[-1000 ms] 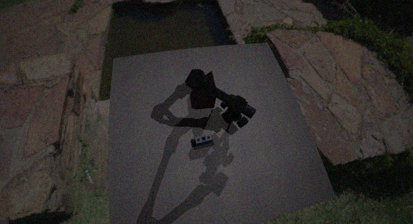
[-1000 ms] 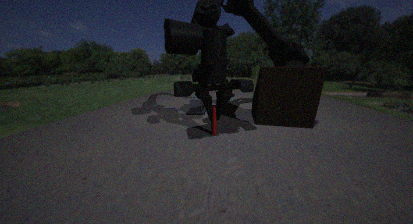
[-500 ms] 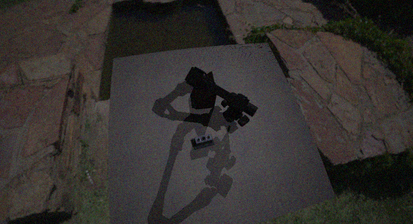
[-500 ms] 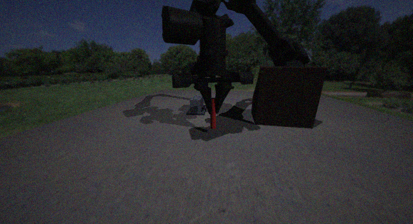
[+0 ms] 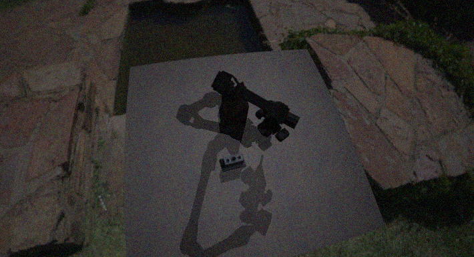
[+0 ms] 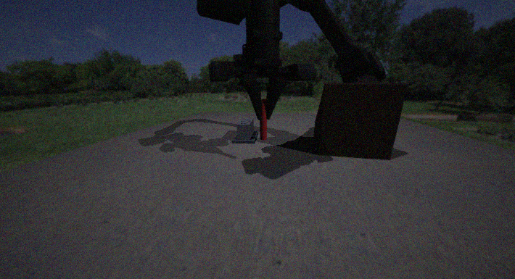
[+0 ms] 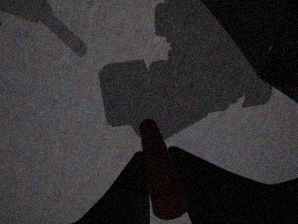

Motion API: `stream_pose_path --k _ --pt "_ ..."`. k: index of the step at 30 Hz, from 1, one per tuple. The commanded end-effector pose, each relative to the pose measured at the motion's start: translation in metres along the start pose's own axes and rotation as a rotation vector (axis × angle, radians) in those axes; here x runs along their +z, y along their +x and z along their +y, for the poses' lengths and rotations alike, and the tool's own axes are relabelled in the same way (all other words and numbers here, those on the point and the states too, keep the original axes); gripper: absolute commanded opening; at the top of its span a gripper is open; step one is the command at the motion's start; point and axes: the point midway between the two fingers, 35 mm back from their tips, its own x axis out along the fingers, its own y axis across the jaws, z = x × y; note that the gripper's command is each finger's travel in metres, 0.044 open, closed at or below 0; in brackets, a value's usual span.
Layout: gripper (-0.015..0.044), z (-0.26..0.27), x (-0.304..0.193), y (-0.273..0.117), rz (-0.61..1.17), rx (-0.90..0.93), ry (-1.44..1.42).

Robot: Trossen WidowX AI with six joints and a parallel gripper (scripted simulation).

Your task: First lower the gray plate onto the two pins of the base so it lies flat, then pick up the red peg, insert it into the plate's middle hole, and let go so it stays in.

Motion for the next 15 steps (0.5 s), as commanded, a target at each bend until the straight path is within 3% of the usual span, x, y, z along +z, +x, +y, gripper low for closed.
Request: stream_pose_path --k 1,15 --pt "0.0000 0.001 0.000 -0.016 0.007 0.002 0.009" --pt "0.0000 0.009 0.031 -0.010 0.013 0.008 -0.003"
